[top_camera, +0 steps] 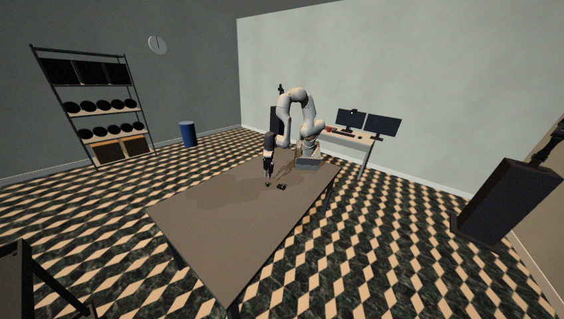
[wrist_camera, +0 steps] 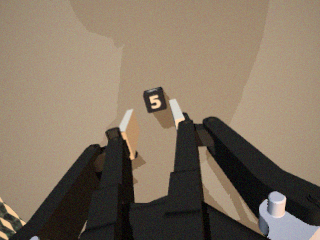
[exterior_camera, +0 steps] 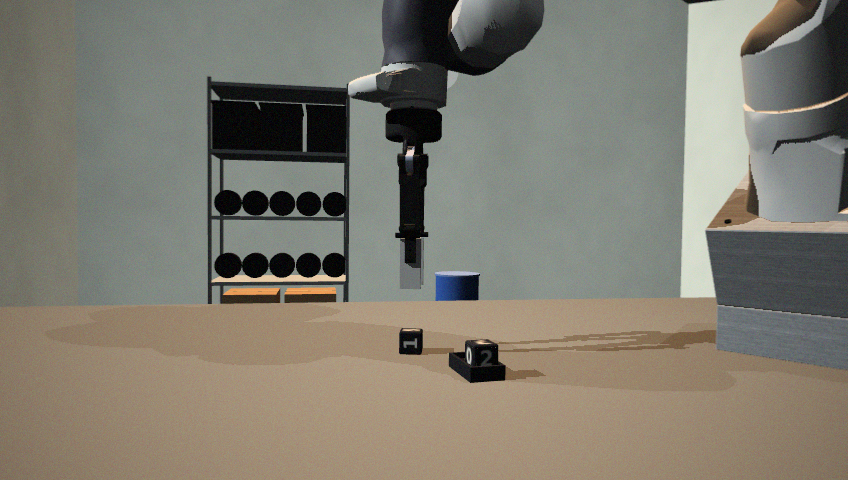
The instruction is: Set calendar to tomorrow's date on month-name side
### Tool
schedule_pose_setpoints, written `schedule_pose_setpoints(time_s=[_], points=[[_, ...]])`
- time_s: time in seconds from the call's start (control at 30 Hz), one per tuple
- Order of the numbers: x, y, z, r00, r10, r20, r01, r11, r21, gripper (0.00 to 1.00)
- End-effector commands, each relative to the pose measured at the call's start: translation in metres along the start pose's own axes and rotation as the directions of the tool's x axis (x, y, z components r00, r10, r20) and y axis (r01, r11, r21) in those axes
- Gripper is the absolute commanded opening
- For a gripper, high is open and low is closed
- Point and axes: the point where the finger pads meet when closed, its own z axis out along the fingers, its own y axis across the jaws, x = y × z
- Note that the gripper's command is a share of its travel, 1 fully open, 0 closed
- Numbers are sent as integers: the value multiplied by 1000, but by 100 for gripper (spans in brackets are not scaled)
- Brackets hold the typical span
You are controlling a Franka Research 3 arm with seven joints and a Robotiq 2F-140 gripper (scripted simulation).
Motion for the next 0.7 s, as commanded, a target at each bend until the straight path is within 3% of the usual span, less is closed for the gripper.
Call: schedule_pose_setpoints(time_s=[0.0,0.67], points=[[1,1,-1,1000,-6,-1,6,1000,-2,28],[1,2,12,1000,-15,2,15,1000,1,28]])
